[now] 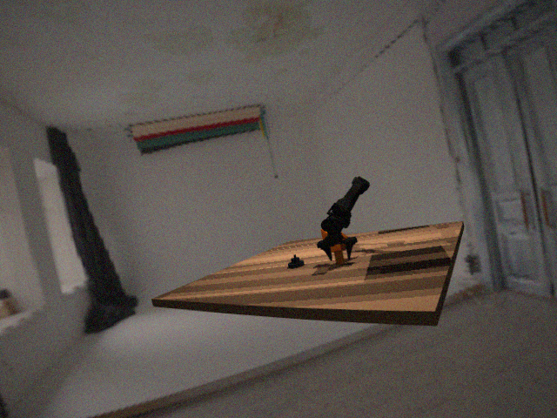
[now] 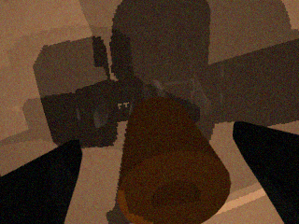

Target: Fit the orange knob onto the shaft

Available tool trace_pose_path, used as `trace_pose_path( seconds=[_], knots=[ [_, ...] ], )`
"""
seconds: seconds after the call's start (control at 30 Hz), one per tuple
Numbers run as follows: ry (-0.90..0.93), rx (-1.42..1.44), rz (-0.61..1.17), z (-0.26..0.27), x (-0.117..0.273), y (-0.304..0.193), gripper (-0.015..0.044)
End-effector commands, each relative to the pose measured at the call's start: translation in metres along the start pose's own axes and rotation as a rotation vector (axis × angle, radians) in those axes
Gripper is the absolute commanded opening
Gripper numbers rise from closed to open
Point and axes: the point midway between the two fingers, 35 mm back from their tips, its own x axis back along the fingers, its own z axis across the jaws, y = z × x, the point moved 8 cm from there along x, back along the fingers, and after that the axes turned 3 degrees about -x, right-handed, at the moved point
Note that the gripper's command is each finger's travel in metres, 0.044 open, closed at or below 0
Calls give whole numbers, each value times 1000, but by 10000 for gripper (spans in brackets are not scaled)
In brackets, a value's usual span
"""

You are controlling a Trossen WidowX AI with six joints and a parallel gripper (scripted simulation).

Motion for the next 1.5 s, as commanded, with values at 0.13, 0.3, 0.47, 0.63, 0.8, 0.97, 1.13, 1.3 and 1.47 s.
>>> trace_pose_path(
  seconds=[0.13,0.3,0.47,0.63,0.8,0.97,1.13,1.3,1.47],
  knots=[
    [-3,-11,1,-2,-8,-1,387],
    [-3,-11,1,-2,-8,-1,256],
    [-3,-11,1,-2,-8,-1,164],
    [-3,-11,1,-2,-8,-1,131],
    [-9,-11,0,-5,9,3,0],
    [-16,-11,0,-10,46,6,0],
    [-17,-11,1,-14,83,5,0],
    [-12,-12,2,-17,120,-1,0],
    [-9,-12,2,-18,131,-3,0]
  ],
)
